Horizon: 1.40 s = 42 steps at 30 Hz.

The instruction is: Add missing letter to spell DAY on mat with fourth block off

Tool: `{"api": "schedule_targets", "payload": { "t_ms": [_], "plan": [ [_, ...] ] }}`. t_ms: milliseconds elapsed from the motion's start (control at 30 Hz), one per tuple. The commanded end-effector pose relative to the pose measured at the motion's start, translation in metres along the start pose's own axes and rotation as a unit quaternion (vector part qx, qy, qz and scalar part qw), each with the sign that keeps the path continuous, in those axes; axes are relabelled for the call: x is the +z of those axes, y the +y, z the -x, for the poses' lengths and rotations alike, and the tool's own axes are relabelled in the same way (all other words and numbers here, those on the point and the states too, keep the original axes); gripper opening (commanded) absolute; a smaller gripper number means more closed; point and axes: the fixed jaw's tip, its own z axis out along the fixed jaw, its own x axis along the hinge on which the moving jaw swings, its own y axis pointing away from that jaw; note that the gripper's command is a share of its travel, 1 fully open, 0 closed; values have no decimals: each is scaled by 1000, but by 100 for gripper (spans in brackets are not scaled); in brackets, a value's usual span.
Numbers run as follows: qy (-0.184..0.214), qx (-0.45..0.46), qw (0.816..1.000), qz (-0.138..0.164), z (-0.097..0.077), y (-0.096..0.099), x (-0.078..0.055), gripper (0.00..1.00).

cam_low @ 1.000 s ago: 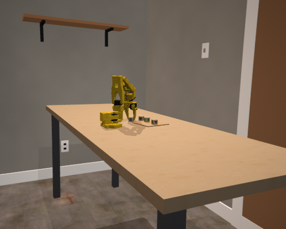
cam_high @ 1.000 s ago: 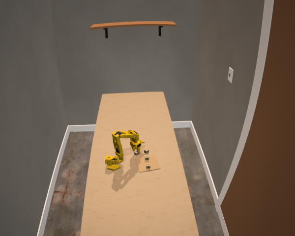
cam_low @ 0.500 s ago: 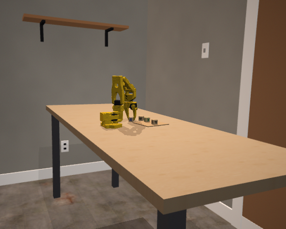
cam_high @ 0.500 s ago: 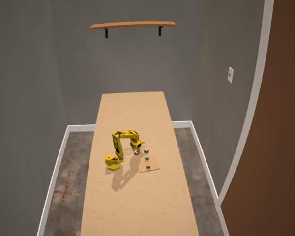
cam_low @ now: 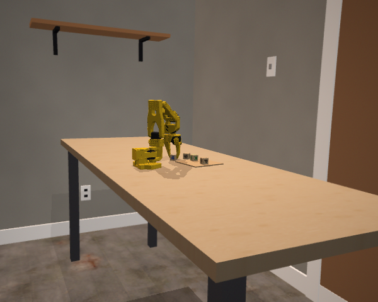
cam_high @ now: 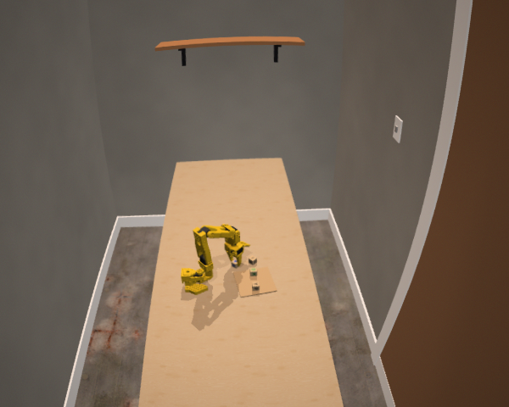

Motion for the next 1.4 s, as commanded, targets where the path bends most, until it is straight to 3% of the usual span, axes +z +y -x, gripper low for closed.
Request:
{"api": "schedule_targets", "payload": {
  "t_ms": [0, 667, 1367],
  "plan": [
    [-26, 0, 1000, -5, 8, -2, -10, 0],
    [-26, 0, 1000, -4, 6, 0, -54, 0],
    [-26, -5, 1000, -5, 5, -2, -57, 0]
  ]
}}
